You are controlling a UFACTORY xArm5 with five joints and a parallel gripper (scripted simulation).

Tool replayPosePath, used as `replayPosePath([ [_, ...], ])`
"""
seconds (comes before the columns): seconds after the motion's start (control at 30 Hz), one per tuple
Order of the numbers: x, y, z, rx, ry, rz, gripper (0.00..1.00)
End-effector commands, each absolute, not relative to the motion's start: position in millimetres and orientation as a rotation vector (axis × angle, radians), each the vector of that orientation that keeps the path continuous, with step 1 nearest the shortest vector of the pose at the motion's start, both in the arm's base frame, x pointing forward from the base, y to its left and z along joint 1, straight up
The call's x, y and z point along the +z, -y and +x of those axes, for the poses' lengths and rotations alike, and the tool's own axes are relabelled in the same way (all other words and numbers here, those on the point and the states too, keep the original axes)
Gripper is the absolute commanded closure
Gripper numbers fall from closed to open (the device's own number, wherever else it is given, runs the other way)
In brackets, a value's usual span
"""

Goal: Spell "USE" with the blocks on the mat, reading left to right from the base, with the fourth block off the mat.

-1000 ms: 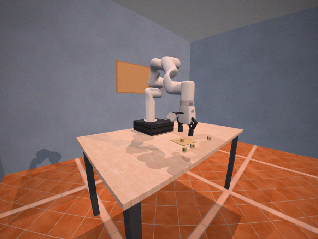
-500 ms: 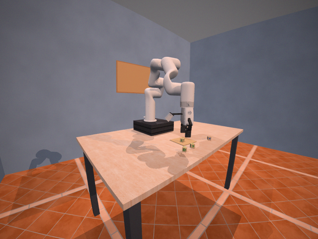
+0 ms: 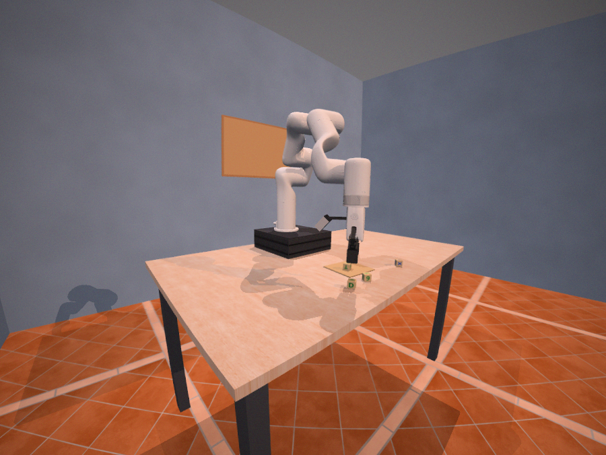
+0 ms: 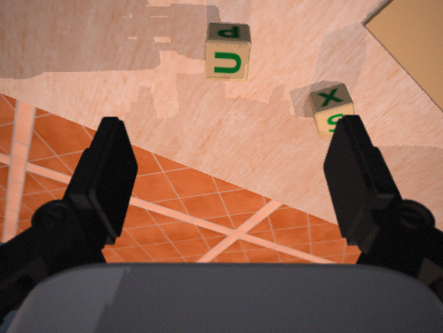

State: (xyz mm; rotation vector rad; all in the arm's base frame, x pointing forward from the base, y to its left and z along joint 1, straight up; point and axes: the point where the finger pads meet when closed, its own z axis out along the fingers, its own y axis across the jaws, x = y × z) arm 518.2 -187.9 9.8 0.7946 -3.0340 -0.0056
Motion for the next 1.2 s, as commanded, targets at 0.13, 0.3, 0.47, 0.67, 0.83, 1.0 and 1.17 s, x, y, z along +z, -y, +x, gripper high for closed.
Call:
replayPosePath([
  [0.13, 10.5, 188.4, 519.6, -0.001, 3.064, 0.688, 0.00],
  [0.3, 10.5, 188.4, 519.6, -0.001, 3.065, 0.684, 0.37],
  [0.47, 10.5, 188.4, 519.6, -0.001, 3.065, 0.684, 0.37],
  [0.67, 10.5, 188.4, 519.6, -0.001, 3.065, 0.684, 0.37],
  [0.83, 10.5, 188.4, 519.6, -0.001, 3.065, 0.684, 0.37],
  [1.0, 10.5, 188.4, 519.6, -0.001, 3.065, 0.684, 0.37],
  [1.17, 10.5, 188.4, 519.6, -0.001, 3.065, 0.684, 0.37],
])
